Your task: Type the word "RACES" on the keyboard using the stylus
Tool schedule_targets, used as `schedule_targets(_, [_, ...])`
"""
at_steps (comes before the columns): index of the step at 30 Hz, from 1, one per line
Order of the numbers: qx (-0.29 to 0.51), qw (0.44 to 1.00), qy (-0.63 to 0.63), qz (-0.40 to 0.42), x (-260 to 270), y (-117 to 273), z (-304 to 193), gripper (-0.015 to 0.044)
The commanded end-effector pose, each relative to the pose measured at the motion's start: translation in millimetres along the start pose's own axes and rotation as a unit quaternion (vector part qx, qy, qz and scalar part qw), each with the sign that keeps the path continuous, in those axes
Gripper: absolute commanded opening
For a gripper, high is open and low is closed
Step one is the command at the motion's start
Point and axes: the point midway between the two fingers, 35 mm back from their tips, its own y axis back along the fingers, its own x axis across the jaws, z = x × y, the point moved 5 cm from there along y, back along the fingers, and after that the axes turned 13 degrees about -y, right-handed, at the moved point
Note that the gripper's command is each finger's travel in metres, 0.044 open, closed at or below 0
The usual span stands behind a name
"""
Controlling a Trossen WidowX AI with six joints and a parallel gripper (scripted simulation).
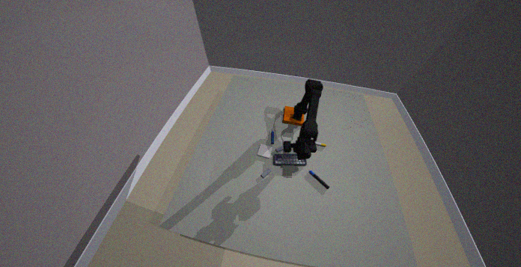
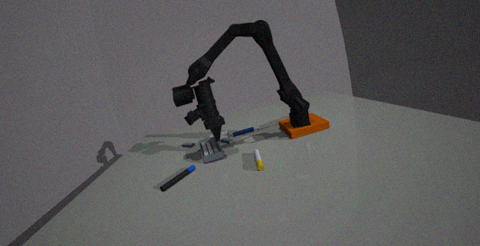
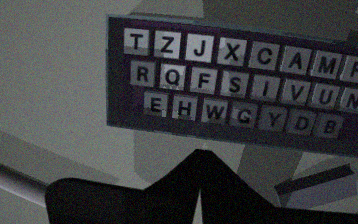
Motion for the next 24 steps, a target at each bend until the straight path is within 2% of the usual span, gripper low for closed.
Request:
schedule_targets(1, [-0.015, 1.000, -0.003, 0.001, 0.6, 45.9, 1.4, 0.0000])
schedule_targets(3, [-0.015, 1.000, -0.003, 0.001, 0.6, 55.9, 0.2, 0.0000])
schedule_targets(14, [-0.014, 1.000, -0.001, 0.001, 0.6, 49.5, 1.2, 0.0000])
schedule_targets(18, [-0.014, 1.000, -0.001, 0.001, 0.6, 49.5, 1.2, 0.0105])
schedule_targets(22, [-0.014, 1.000, -0.001, 0.001, 0.6, 49.4, 1.2, 0.0000])
schedule_targets(24, [-0.014, 1.000, -0.001, 0.001, 0.6, 49.4, 1.2, 0.0000])
